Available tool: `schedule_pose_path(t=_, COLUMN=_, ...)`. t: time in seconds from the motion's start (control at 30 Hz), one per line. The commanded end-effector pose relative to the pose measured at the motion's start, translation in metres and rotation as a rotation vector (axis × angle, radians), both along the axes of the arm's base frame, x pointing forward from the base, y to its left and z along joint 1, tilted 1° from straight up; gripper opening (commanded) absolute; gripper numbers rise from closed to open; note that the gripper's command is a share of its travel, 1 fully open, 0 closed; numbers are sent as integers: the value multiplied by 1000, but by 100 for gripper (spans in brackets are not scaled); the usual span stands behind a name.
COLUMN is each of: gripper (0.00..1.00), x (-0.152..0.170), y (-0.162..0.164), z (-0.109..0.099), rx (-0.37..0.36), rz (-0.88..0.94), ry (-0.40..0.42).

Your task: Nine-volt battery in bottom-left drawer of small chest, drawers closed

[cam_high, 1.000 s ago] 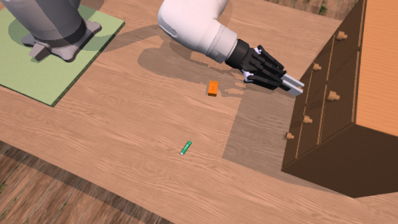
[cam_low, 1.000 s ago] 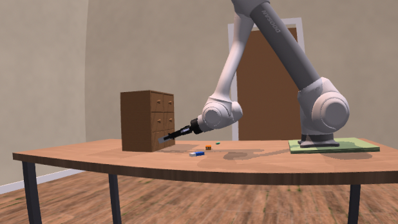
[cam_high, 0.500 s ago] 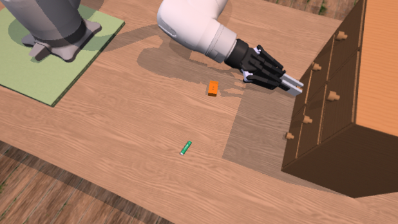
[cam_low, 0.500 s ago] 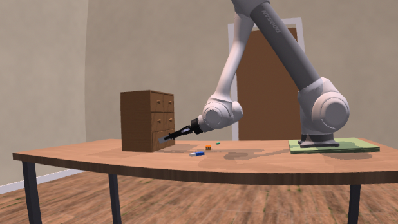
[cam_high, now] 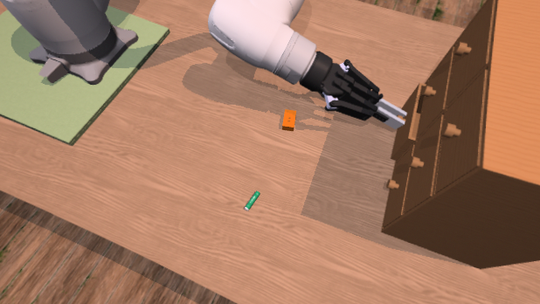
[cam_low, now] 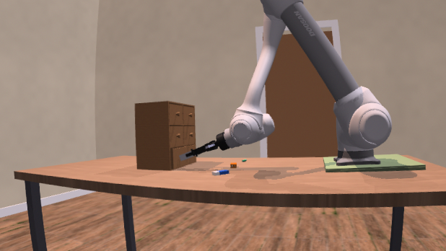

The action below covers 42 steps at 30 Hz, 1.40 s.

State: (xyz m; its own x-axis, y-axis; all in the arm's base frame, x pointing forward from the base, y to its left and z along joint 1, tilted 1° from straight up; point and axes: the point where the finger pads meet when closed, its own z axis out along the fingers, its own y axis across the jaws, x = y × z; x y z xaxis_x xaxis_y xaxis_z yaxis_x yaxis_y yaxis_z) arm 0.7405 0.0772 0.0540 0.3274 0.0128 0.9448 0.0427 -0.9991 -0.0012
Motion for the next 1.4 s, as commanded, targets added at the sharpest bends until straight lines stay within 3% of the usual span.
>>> schedule_pose_path(t=0.0, gripper=8, x=-3, y=0, z=0, rx=0, rz=0, ry=0)
schedule_pose_path(t=1.37, gripper=8, x=-51, y=-2, z=-1, rx=0, rz=0, ry=0)
